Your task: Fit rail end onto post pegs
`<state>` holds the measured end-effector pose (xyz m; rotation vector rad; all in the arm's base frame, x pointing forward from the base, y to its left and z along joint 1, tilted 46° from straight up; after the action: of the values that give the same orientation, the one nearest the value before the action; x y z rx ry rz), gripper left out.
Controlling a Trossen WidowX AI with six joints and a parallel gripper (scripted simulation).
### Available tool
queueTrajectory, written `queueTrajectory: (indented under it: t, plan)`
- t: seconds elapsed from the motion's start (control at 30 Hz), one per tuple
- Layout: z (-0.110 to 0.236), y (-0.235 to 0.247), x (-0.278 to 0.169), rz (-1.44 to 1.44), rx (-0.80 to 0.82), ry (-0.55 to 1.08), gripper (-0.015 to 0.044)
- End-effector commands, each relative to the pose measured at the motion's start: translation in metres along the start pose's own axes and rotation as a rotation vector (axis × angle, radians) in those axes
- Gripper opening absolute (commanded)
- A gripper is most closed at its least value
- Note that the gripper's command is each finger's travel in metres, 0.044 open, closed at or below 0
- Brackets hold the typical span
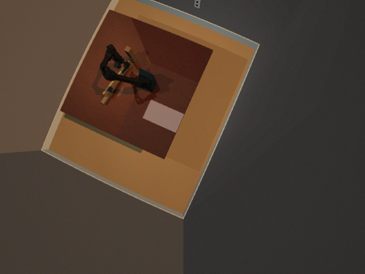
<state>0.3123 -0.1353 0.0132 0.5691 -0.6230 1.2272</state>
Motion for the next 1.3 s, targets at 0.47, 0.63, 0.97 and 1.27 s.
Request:
queueTrajectory:
  t: [0.47, 0.63, 0.97, 1.27]
  plan:
    - [-0.031, 0.002, 0.0, -0.005, 0.007, -0.006, 0.044]
    - [-0.039, 0.003, 0.001, -0.005, 0.007, -0.008, 0.044]
    - [-0.047, 0.004, 0.001, -0.005, 0.007, -0.009, 0.0361]
    - [-0.047, 0.004, 0.001, -0.005, 0.007, -0.009, 0.0125]
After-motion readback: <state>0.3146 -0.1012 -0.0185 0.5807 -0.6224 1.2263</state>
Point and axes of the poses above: the point midway between the two fingers, 35 mm back from their tips, its own z axis back along the fingers, its own y axis across the jaws, x = y × z, the point moved 10 cm from there along z, back along the fingers, and after that the axes turned 1 degree about -z, right-handed, at the moved point
